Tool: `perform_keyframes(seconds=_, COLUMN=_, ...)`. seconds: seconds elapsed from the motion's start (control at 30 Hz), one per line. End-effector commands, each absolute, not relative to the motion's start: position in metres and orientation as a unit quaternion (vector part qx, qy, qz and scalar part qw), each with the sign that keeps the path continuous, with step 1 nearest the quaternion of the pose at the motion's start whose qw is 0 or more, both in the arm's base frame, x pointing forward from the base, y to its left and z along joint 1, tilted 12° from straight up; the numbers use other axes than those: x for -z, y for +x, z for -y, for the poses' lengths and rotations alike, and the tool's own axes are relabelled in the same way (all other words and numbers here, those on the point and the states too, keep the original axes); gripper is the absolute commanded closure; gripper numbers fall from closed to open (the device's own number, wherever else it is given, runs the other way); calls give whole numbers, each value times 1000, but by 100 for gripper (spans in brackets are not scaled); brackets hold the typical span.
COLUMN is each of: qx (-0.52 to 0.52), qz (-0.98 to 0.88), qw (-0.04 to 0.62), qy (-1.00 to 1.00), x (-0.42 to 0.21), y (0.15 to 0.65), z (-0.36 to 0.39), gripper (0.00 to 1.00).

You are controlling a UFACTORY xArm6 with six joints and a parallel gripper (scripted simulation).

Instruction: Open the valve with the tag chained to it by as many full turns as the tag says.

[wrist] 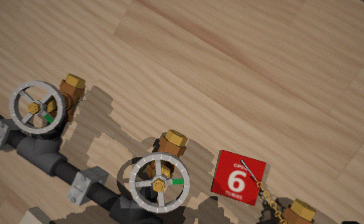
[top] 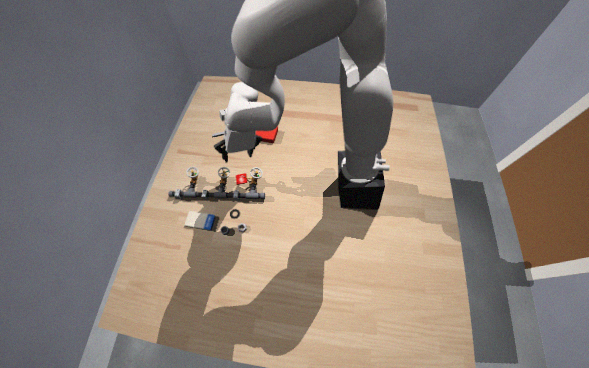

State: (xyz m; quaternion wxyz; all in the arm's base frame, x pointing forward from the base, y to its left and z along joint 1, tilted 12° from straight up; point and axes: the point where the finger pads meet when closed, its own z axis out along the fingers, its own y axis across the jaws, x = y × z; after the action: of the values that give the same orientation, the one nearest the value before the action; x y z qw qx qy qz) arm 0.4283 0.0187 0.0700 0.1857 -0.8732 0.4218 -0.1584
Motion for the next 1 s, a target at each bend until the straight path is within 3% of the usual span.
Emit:
perform_keyframes(seconds=0.0, qx=198, qz=-514, qw=215, qy=-806, x=-53, y=405, z=-15, gripper=0)
perform_keyframes(seconds=0.43, qx=166, qz=-619, qw=193, qy=-743, x=-31, y=364, z=-25, gripper=0)
perform_keyframes(seconds=0.97, qx=161, qz=-631, qw=190, qy=-735, x=-29, y=359, z=-28, gripper=0)
